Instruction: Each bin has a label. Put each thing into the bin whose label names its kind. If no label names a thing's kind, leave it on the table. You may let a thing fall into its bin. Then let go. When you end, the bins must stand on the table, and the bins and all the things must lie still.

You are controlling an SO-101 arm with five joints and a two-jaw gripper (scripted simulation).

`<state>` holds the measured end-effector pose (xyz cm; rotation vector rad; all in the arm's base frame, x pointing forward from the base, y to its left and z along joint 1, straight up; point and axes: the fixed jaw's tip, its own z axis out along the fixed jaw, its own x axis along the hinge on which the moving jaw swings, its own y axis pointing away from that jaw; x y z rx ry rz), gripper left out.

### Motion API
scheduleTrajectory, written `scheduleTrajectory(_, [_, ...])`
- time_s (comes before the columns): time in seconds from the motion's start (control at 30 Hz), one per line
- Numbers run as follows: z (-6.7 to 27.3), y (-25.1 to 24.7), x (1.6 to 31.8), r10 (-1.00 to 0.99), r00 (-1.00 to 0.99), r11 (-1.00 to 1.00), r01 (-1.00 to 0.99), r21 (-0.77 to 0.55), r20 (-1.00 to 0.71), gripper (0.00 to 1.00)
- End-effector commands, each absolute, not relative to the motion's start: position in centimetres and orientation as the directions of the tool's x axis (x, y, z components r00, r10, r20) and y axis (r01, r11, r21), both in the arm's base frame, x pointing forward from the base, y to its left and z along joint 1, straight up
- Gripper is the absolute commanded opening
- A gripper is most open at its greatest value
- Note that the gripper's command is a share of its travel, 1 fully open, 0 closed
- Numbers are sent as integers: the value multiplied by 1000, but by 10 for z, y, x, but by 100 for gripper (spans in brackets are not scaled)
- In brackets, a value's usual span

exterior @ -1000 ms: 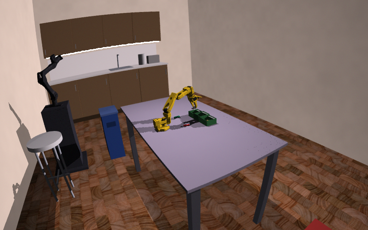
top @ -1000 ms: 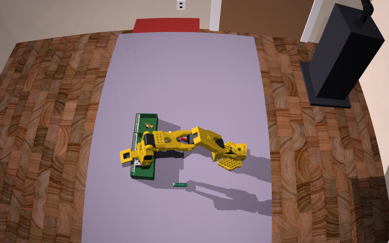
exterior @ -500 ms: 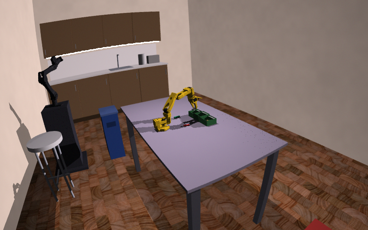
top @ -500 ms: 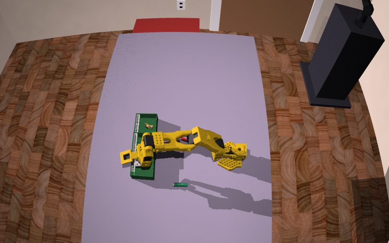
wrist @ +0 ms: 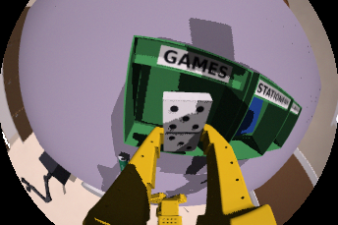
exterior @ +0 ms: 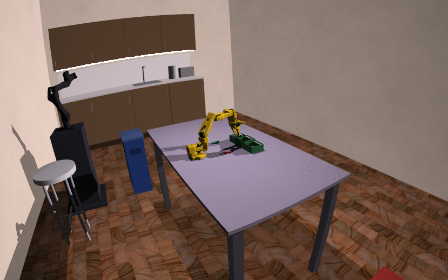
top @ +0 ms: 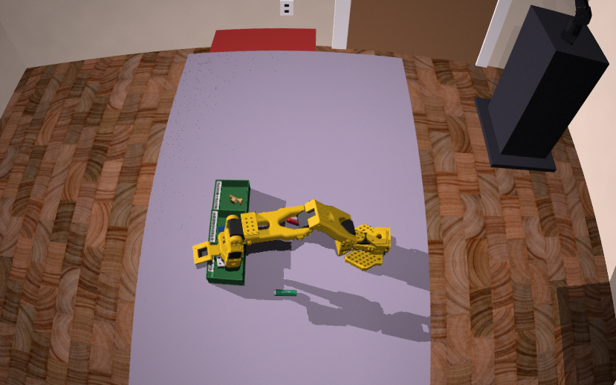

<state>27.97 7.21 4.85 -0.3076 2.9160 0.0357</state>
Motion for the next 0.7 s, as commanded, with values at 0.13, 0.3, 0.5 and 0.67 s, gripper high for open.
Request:
scheduleTrajectory(0.13, [68, 71, 288, -181, -937, 981, -192, 7, -299, 0])
scheduleTrajectory(0.3, [66, 71, 288, -181, -937, 981, -192, 7, -299, 0])
scheduleTrajectory(0.5, [60, 71, 289, -181, -937, 981, -192, 7, -299, 0])
scheduleTrajectory(0.67, [57, 71, 289, -181, -937, 981, -192, 7, -299, 0])
